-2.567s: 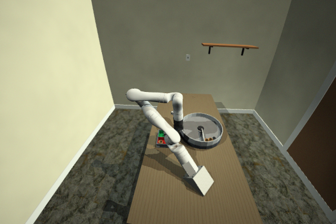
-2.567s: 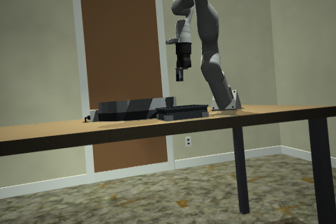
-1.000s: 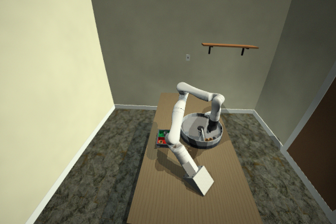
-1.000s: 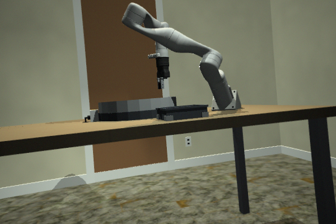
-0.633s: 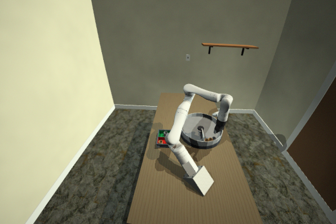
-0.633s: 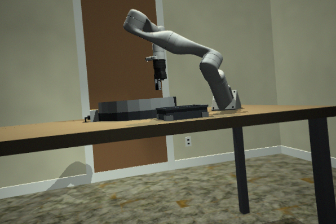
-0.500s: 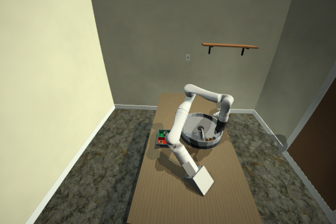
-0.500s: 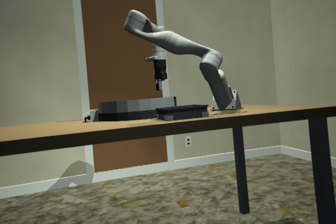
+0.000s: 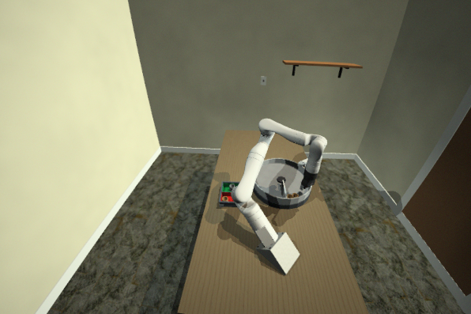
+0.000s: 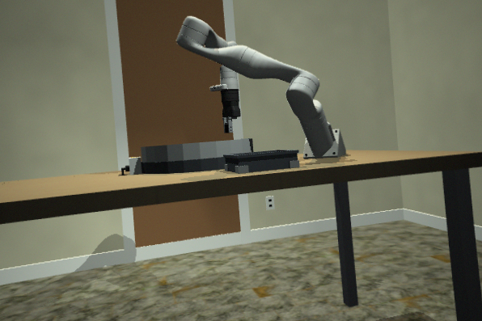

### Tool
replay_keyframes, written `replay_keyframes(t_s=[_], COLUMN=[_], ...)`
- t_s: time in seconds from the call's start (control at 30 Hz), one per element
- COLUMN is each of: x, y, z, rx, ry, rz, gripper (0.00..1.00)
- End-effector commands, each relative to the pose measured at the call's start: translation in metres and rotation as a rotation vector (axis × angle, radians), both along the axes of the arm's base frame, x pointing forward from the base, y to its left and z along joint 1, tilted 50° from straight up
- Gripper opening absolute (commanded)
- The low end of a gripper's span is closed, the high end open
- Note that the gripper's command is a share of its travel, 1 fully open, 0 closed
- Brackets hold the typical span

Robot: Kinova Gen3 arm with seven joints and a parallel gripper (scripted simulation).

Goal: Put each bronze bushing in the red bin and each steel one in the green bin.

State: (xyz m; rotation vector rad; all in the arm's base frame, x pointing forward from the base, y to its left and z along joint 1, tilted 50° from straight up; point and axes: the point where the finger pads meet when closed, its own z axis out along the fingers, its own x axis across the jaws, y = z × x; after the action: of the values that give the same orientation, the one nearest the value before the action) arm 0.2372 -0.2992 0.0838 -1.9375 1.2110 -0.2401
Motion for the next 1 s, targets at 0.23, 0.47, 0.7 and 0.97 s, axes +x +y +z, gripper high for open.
replay_keyframes(t_s=[0.23,0.47,0.7,0.97], x=[0.009,0.015,0.016,0.019], y=[0.009,0.015,0.016,0.02], z=[-0.011,-0.019,-0.02,-0.024], rx=[0.0,0.0,0.0,0.0], ry=[0.001,0.001,0.001,0.001], rz=[-0.001,-0.001,-0.001,-0.001], gripper=[0.45,0.45,0.45,0.45])
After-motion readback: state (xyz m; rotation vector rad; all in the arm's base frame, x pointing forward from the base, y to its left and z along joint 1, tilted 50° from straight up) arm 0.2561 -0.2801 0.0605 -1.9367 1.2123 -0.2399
